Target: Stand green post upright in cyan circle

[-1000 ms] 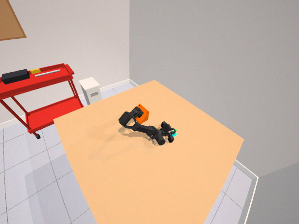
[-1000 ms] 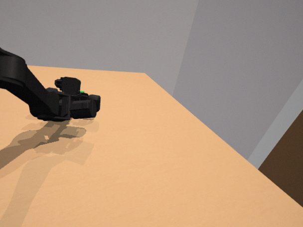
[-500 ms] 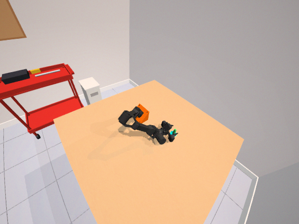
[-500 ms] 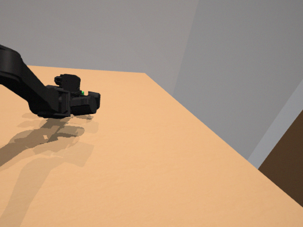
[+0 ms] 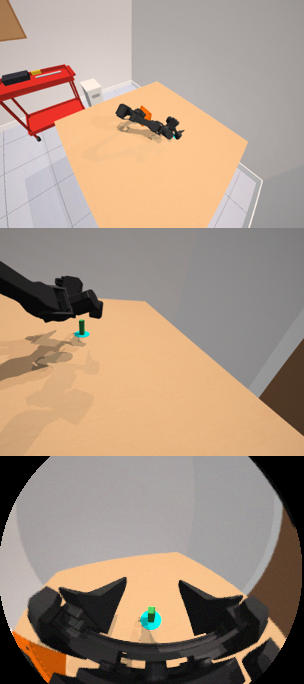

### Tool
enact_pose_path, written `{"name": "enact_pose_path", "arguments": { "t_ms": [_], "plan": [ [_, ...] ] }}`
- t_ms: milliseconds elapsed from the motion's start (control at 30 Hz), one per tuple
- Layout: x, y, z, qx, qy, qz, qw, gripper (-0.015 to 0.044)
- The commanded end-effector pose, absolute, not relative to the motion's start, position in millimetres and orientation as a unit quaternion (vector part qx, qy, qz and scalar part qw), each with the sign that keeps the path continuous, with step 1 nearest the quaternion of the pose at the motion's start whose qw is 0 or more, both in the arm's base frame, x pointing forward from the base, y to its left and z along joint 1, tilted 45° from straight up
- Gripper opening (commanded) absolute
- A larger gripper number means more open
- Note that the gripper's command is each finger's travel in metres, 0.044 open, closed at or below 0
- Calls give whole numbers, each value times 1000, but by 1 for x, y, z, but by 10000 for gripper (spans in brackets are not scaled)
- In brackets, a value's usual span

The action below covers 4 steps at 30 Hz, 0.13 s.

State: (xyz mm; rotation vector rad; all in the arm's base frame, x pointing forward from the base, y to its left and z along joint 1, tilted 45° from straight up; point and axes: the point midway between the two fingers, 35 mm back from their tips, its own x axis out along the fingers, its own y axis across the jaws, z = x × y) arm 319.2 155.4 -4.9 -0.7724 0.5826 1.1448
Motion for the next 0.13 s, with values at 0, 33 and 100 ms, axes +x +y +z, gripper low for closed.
{"name": "enact_pose_path", "arguments": {
  "t_ms": [0, 33, 100],
  "plan": [
    [326, 162, -15, -347, 328, 509, 716, 400],
    [328, 164, -18, -347, 349, 504, 710, 400],
    [331, 168, -24, -350, 392, 492, 695, 400]
  ]
}}
